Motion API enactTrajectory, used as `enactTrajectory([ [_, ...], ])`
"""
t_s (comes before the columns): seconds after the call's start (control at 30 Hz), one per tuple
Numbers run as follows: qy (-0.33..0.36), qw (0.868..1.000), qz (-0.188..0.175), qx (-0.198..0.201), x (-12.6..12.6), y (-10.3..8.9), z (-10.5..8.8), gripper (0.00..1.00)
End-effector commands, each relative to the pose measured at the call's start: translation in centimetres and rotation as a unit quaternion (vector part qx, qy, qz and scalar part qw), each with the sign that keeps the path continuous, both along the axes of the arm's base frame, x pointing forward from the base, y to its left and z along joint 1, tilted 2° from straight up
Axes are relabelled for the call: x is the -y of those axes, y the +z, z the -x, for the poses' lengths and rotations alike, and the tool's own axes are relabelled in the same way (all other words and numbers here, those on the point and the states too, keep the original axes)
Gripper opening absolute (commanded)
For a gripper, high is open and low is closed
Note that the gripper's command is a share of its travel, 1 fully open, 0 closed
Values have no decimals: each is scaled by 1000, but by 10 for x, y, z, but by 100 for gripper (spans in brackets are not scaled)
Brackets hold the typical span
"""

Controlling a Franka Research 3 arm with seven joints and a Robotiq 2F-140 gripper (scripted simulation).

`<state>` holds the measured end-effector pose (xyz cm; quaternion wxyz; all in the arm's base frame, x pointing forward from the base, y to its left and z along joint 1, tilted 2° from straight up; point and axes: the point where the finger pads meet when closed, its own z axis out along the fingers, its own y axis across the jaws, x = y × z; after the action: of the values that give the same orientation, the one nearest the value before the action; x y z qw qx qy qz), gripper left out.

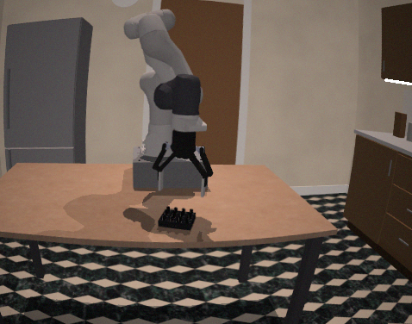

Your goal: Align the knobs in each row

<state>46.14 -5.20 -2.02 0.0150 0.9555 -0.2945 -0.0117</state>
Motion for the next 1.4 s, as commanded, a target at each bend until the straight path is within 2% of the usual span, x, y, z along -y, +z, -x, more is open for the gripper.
enactTrajectory([
  [0.0, -7, 1000, -2, 4, -4, 1, 3, 100],
  [0.4, -7, 1000, -2, 4, -14, 1, 21, 100],
  [1.37, -7, 1000, -2, 4, -16, 1, 24, 100],
])
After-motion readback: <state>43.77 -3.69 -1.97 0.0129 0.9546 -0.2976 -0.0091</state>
